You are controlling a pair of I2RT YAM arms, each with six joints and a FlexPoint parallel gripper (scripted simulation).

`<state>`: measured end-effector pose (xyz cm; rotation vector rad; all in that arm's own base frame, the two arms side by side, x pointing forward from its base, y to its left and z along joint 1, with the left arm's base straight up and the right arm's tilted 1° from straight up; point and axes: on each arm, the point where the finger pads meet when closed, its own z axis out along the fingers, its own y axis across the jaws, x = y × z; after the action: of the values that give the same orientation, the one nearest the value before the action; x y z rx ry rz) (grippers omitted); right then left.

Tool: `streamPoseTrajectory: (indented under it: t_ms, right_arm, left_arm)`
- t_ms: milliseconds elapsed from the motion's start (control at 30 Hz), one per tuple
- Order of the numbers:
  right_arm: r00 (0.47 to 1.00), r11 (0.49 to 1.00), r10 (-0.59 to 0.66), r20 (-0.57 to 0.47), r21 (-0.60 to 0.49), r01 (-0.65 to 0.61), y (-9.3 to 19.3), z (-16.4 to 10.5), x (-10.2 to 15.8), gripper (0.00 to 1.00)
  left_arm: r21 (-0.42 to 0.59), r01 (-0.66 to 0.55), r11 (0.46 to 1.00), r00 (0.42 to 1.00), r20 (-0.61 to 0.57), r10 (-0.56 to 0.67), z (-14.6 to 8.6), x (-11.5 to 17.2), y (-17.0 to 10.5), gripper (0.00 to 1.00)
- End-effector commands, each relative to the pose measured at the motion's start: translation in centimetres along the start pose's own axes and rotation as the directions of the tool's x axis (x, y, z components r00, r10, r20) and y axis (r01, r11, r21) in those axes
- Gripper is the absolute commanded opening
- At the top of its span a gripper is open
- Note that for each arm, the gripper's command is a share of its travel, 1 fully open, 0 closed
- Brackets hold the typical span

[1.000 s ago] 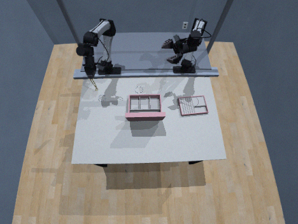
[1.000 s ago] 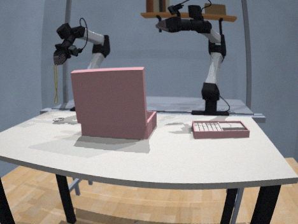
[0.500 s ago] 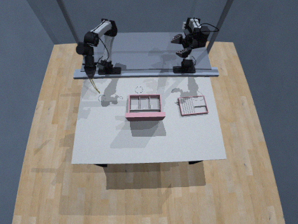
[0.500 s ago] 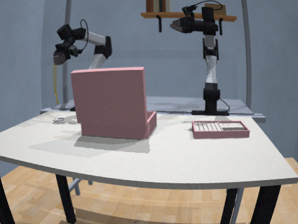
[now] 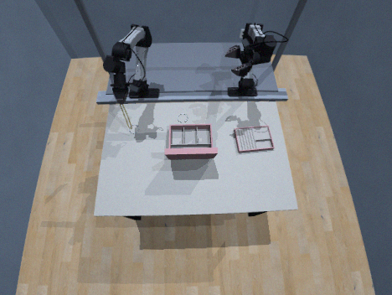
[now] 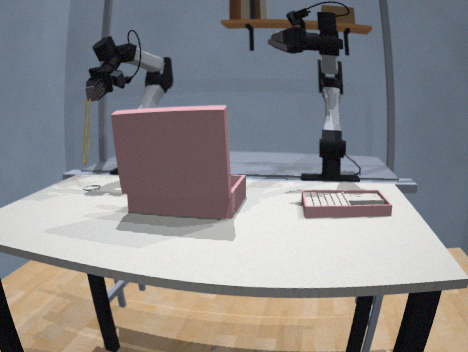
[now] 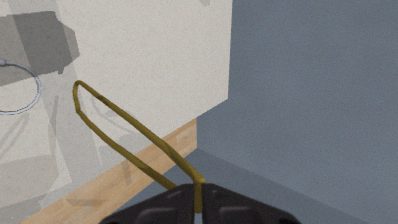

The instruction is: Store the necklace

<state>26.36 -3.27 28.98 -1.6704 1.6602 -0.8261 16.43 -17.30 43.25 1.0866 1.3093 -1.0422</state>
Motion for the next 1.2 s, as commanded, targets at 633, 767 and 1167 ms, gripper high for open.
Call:
streamPoseTrajectory:
  t_ms: [633, 767, 1167]
  right_arm:
    - [0.998, 0.998, 0.044, -0.047, 0.045, -0.042, -2.5, 1.0, -4.3, 0.0]
    - [0.998, 0.998, 0.047, -0.043, 0.049, -0.045, -3.0, 1.5, -6.0, 0.0]
    - [0.998, 0.998, 0.047, -0.031, 0.041, -0.046, -4.1, 3.1, -11.4, 0.0]
  left_arm:
    - [-0.198, 0.069, 0.978, 0.995, -0.052, -0.081, 0.7, 0.2, 1.4, 1.0]
    - [-0.249, 0.077, 0.965, 0.993, -0.064, -0.096, 0.8, 0.3, 1.6, 1.0]
    - [-0.373, 0.084, 0.924, 0.987, -0.093, -0.128, 0.6, 0.5, 2.0, 1.0]
